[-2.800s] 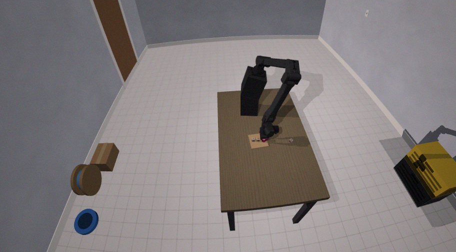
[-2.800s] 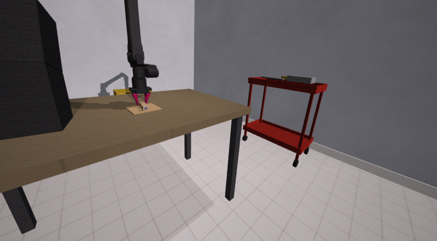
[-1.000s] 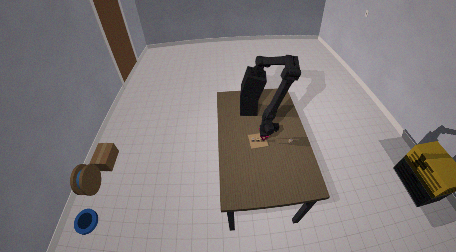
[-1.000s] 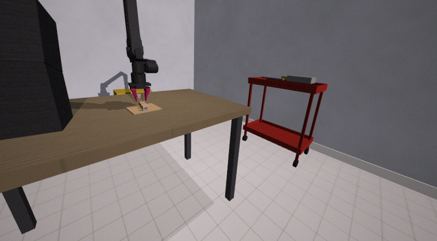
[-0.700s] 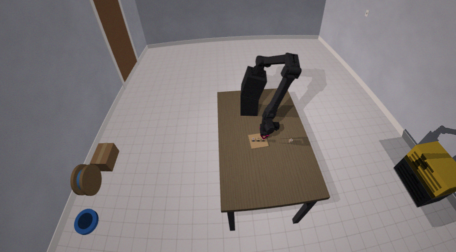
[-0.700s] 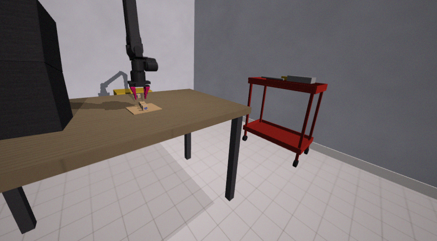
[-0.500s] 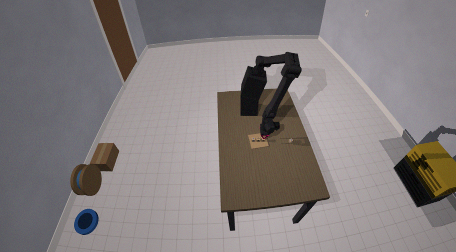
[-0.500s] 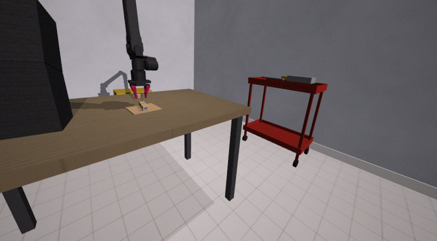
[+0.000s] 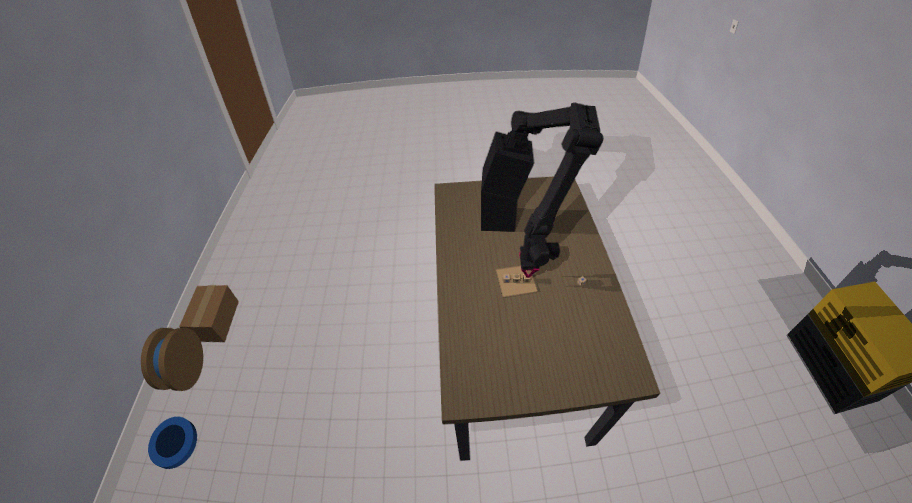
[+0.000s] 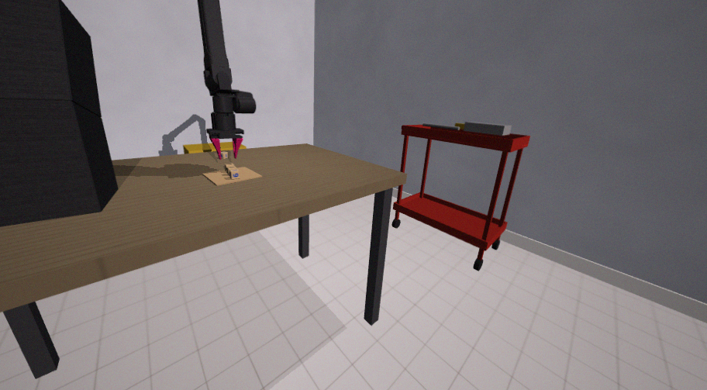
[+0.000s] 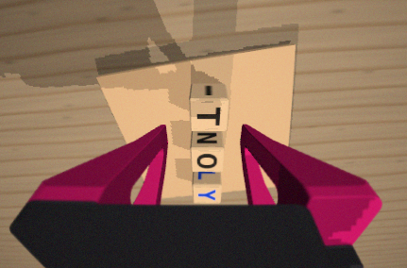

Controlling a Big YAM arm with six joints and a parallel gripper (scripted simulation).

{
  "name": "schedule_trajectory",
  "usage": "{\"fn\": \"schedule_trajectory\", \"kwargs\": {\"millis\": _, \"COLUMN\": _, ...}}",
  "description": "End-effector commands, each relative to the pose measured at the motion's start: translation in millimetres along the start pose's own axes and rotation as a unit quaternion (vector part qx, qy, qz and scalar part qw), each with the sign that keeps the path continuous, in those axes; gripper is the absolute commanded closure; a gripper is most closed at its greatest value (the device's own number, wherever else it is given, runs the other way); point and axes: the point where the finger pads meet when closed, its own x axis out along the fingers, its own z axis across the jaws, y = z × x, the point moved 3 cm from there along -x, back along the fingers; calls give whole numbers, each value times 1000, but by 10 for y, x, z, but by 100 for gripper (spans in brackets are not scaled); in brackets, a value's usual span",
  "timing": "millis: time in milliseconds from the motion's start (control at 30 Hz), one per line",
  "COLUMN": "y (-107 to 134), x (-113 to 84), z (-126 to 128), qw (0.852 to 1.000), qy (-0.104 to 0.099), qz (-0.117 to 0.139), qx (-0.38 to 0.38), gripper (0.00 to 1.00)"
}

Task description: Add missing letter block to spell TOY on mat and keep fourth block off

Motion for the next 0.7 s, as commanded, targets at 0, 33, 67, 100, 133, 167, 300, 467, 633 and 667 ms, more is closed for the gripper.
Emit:
{"fn": "schedule_trajectory", "kwargs": {"millis": 0, "y": 10, "x": -159, "z": -97, "qw": 1000, "qy": 10, "qz": -4, "qx": 0, "gripper": 54}}
{"fn": "schedule_trajectory", "kwargs": {"millis": 33, "y": 10, "x": -159, "z": -97, "qw": 1000, "qy": 10, "qz": -4, "qx": 0, "gripper": 54}}
{"fn": "schedule_trajectory", "kwargs": {"millis": 67, "y": -8, "x": -168, "z": -109, "qw": 1000, "qy": 13, "qz": -5, "qx": -3, "gripper": 54}}
{"fn": "schedule_trajectory", "kwargs": {"millis": 100, "y": 2, "x": -185, "z": -95, "qw": 1000, "qy": 10, "qz": -4, "qx": -1, "gripper": 54}}
{"fn": "schedule_trajectory", "kwargs": {"millis": 133, "y": 10, "x": -206, "z": -97, "qw": 1000, "qy": 11, "qz": -4, "qx": 0, "gripper": 54}}
{"fn": "schedule_trajectory", "kwargs": {"millis": 167, "y": 10, "x": -227, "z": -97, "qw": 1000, "qy": 11, "qz": -4, "qx": 0, "gripper": 54}}
{"fn": "schedule_trajectory", "kwargs": {"millis": 300, "y": 10, "x": -330, "z": -98, "qw": 1000, "qy": 11, "qz": -4, "qx": 0, "gripper": 54}}
{"fn": "schedule_trajectory", "kwargs": {"millis": 467, "y": 11, "x": -464, "z": -97, "qw": 1000, "qy": 11, "qz": -4, "qx": 0, "gripper": 54}}
{"fn": "schedule_trajectory", "kwargs": {"millis": 633, "y": -41, "x": -511, "z": -82, "qw": 1000, "qy": 10, "qz": -5, "qx": -7, "gripper": 54}}
{"fn": "schedule_trajectory", "kwargs": {"millis": 667, "y": -28, "x": -530, "z": -82, "qw": 1000, "qy": 10, "qz": -4, "qx": -6, "gripper": 54}}
